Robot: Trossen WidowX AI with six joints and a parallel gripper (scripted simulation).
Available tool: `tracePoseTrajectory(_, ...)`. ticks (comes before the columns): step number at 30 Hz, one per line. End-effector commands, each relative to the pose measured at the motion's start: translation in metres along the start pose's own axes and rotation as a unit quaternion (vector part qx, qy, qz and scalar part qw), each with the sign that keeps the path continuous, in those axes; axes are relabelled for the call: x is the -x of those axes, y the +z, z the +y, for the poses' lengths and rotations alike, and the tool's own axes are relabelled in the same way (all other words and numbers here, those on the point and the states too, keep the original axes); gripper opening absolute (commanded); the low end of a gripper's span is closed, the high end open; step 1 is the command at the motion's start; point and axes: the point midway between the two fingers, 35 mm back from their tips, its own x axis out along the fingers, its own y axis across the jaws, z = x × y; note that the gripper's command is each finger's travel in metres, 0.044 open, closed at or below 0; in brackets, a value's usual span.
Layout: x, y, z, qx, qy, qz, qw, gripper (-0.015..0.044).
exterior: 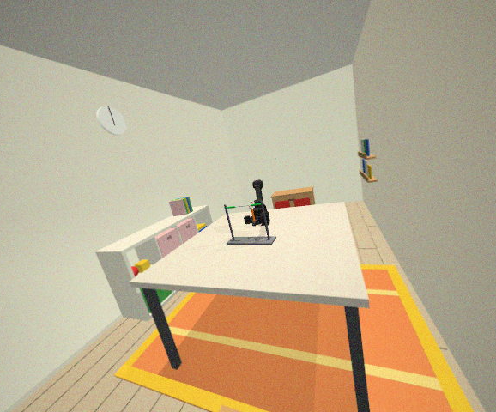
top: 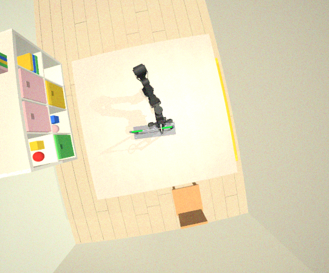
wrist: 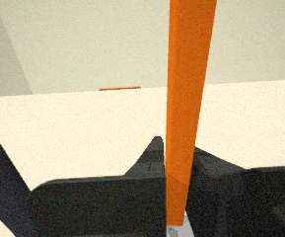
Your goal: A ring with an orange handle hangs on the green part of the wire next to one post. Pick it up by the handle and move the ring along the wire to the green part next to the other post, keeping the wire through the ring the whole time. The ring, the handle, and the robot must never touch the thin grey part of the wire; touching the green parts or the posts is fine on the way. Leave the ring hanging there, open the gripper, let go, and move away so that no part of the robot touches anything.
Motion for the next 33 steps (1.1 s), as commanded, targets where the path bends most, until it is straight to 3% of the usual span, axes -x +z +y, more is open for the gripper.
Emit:
tracePoseTrajectory(1, -0.001, 0.002, 0.005, -0.004, 0.000, -0.003, 1.000, -0.0150)
tracePoseTrajectory(33, -0.005, -0.015, 0.023, -0.003, 0.007, -0.002, 1.000, -0.0150)
